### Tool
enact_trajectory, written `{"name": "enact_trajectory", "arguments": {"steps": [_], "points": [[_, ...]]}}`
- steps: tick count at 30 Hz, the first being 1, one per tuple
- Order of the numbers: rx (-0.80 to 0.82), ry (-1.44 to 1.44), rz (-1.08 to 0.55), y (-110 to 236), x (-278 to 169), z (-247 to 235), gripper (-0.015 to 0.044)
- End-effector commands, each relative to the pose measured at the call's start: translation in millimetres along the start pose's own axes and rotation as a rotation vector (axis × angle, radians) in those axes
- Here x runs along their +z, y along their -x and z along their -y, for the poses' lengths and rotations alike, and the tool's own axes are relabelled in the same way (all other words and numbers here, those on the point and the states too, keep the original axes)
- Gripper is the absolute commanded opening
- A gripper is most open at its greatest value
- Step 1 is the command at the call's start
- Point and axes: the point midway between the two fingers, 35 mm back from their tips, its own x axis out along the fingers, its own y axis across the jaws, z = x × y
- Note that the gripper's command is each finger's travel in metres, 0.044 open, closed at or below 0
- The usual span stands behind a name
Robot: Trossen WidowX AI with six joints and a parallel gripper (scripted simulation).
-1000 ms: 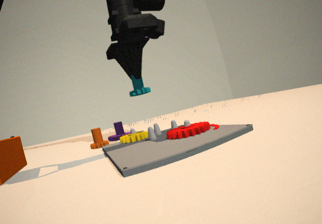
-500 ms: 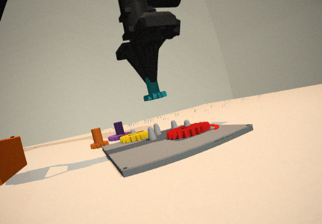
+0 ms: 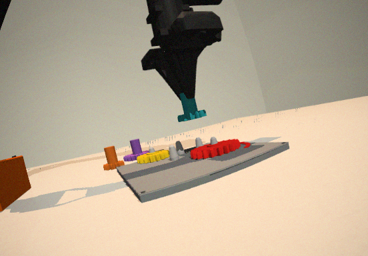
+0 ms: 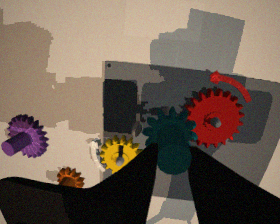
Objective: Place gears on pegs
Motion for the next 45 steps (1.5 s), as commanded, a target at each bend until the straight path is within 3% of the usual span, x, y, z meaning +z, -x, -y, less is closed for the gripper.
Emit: {"name": "enact_trajectory", "arguments": {"steps": [1,20,34,45], "points": [[-0.002,0.007,0.002,1,1,0,0.0],[-0.002,0.015,0.002,0,1,0,0.0],[-0.003,0.23,0.001,-18,0,0,0.0],[-0.002,0.088,0.002,-32,1,0,0.0]]}}
